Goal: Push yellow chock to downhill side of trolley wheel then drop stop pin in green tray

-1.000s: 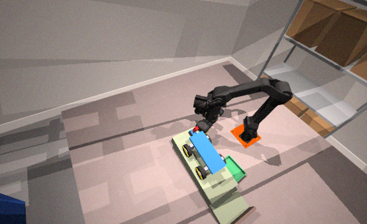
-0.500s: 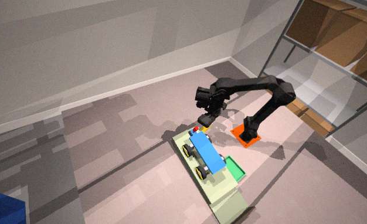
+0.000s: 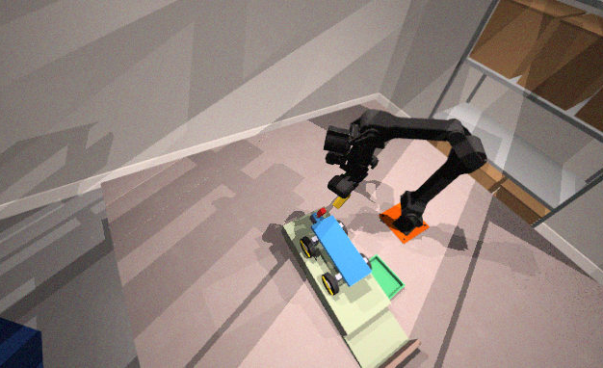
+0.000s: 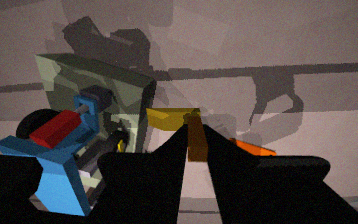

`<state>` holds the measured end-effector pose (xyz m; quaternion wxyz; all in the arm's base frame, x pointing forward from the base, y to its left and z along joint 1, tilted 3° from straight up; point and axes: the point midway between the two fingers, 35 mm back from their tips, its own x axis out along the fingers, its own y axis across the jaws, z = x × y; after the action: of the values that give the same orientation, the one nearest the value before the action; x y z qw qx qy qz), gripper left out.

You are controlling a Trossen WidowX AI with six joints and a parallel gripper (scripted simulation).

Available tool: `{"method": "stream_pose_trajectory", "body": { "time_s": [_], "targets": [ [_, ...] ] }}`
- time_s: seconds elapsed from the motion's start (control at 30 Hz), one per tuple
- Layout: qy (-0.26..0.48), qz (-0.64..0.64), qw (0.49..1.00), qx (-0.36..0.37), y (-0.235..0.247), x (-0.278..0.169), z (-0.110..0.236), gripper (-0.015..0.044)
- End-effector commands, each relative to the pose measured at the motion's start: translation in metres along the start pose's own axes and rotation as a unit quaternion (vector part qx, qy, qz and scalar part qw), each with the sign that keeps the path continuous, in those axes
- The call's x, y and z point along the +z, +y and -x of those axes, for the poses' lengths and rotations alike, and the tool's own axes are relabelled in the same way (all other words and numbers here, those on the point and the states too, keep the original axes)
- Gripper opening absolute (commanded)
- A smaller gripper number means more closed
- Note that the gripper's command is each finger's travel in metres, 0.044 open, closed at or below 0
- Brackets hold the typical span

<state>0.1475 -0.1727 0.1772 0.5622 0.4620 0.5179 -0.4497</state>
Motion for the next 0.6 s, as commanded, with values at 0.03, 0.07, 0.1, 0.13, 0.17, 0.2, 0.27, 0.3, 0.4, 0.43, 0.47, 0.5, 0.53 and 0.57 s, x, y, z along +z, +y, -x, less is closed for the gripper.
{"method": "stream_pose_trajectory", "body": {
  "time_s": [0.03,0.07,0.1,0.13,0.17,0.2,0.27,0.3,0.4,0.43,0.47,0.5,0.53,0.57],
  "targets": [
    [-0.001,0.0,1.0,-0.002,-0.001,0.001,0.015,0.0],
    [-0.001,0.0,1.0,-0.002,-0.001,0.001,0.019,0.0],
    [-0.001,0.0,1.0,-0.002,-0.001,0.001,0.022,0.0],
    [-0.001,0.0,1.0,-0.002,-0.001,0.001,0.026,0.0],
    [-0.001,0.0,1.0,-0.002,-0.001,0.001,0.029,0.0],
    [-0.001,0.0,1.0,-0.002,-0.001,0.001,0.032,0.0],
    [-0.001,0.0,1.0,-0.002,-0.002,0.001,0.037,0.0],
    [-0.001,0.0,1.0,-0.002,-0.002,0.001,0.039,0.0],
    [-0.001,0.0,1.0,-0.002,-0.002,0.001,0.039,0.0],
    [-0.001,0.0,1.0,-0.002,-0.002,0.001,0.039,0.0],
    [-0.001,0.0,1.0,-0.002,-0.002,0.001,0.039,0.0],
    [-0.001,0.003,1.0,-0.002,-0.002,0.001,0.039,0.0],
    [-0.001,0.012,1.0,-0.002,-0.002,0.001,0.039,0.0],
    [-0.001,0.023,1.0,-0.002,-0.002,0.001,0.039,0.0]
  ]
}}
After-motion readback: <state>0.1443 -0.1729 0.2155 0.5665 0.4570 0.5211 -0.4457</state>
